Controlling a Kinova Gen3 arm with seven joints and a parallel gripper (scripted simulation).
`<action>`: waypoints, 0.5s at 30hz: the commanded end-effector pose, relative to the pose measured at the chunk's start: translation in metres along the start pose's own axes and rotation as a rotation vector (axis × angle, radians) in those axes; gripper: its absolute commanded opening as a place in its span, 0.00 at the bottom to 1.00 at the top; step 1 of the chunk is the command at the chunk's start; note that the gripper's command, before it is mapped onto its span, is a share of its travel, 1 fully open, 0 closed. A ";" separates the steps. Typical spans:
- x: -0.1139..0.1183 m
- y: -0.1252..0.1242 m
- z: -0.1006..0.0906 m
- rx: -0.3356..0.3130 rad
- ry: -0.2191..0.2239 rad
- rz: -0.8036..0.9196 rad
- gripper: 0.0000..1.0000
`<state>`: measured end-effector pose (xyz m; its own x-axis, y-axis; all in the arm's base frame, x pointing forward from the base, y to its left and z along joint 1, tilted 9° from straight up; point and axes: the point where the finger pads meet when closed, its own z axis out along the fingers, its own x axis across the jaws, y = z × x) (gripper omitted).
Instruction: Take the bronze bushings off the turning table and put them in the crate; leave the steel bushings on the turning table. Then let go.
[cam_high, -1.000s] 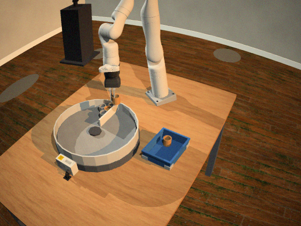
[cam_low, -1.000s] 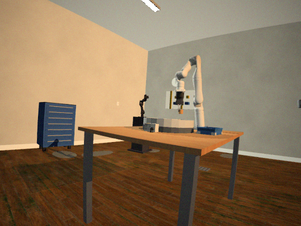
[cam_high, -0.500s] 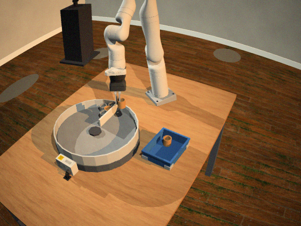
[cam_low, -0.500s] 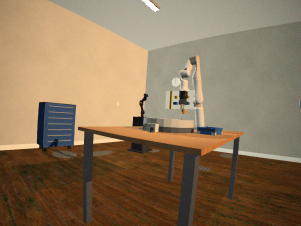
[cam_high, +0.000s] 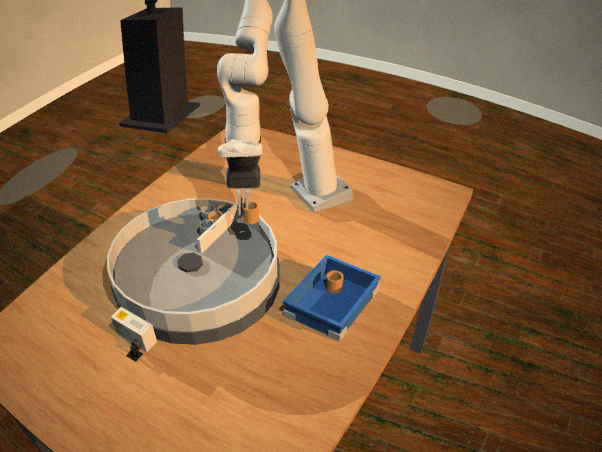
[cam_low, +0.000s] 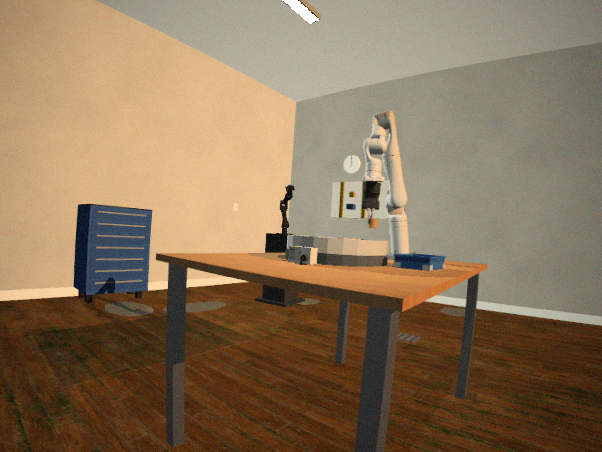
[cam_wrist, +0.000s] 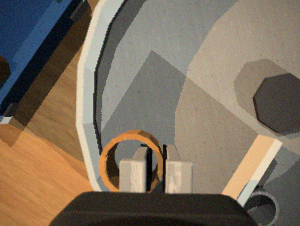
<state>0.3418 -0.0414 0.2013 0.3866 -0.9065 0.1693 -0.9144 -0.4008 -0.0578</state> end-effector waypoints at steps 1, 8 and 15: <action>-0.030 -0.029 0.000 0.013 -0.028 0.015 0.00; -0.030 -0.029 0.000 0.013 -0.028 0.015 0.00; -0.044 -0.046 -0.001 0.014 -0.026 0.016 0.00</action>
<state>0.3595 -0.0047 0.1989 0.3547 -0.9217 0.1570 -0.9271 -0.3684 -0.0686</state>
